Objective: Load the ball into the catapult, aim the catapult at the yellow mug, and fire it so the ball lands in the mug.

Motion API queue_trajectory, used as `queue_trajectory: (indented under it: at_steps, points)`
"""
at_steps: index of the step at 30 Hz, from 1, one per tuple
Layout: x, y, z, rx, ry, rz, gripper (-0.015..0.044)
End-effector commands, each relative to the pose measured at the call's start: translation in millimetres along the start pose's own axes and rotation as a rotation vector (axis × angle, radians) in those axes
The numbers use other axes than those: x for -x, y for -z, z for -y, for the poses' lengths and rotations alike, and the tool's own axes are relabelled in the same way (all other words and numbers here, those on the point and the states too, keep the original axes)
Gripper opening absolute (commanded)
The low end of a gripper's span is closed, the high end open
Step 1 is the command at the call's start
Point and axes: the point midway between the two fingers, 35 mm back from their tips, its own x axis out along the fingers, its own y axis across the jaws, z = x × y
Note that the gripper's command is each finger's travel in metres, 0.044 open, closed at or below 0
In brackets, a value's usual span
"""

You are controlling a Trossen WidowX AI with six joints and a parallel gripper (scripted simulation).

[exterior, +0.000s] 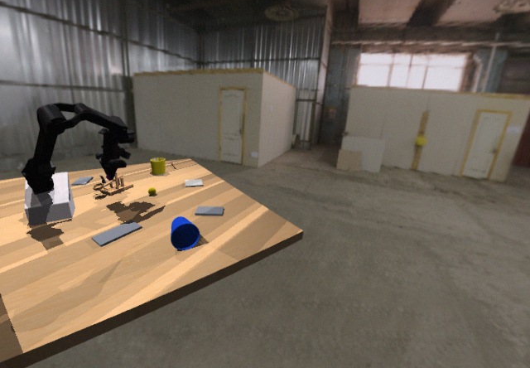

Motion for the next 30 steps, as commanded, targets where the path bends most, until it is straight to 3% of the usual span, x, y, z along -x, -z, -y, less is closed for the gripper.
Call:
queue_trajectory:
  at_steps: [1, 30]
  points:
    - [-1.7, -5.5, -18.5, 0.031, 0.000, -0.023, 0.0000]
    - [-40.5, 2.2, -141.1, 0.235, 0.096, -0.209, 0.0000]
